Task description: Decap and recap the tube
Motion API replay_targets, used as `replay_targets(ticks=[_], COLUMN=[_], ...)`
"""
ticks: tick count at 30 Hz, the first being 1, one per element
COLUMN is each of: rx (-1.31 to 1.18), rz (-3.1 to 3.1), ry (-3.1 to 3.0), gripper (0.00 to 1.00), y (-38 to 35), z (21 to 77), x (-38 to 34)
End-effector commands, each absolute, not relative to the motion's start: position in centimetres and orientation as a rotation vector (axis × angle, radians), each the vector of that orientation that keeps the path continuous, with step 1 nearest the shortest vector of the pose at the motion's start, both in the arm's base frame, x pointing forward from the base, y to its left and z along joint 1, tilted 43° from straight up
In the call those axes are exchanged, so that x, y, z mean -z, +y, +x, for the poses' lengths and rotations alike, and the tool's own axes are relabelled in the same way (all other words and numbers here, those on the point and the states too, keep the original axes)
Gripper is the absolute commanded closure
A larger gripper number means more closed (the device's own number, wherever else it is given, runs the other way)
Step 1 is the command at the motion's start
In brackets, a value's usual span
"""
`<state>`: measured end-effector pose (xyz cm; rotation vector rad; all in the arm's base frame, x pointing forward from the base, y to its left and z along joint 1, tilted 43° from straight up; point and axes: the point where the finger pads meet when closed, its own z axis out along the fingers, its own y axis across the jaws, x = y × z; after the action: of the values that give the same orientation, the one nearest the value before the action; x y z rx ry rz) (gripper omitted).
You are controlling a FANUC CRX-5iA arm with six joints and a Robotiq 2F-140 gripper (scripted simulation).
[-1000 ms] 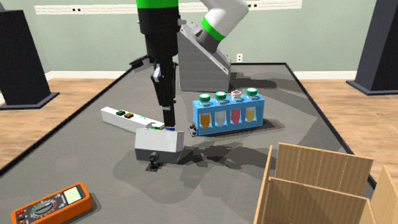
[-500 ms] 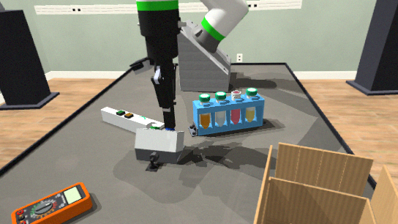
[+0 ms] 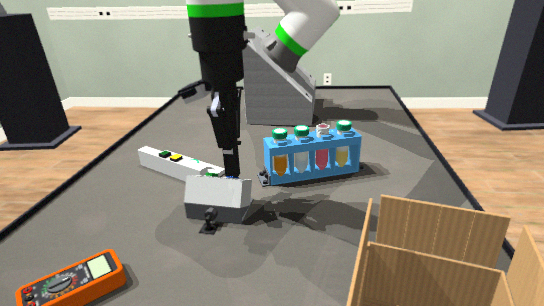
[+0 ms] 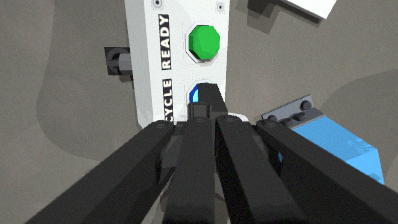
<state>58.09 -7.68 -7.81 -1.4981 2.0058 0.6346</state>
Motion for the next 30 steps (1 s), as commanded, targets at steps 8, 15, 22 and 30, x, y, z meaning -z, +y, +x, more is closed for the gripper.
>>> replay_targets(ticks=[8, 15, 22, 30], rx=[-0.631, -0.631, -0.474, -0.314], rz=[-1.498, -1.498, -1.808, -2.05], ry=[2.006, 2.006, 1.663, 1.296], gripper=[0.9, 0.9, 0.0, 0.0], y=[-9.3, -9.8, -11.7, -13.4], z=[57.8, 57.7, 55.5, 53.5], x=[6.0, 5.5, 8.2, 10.6])
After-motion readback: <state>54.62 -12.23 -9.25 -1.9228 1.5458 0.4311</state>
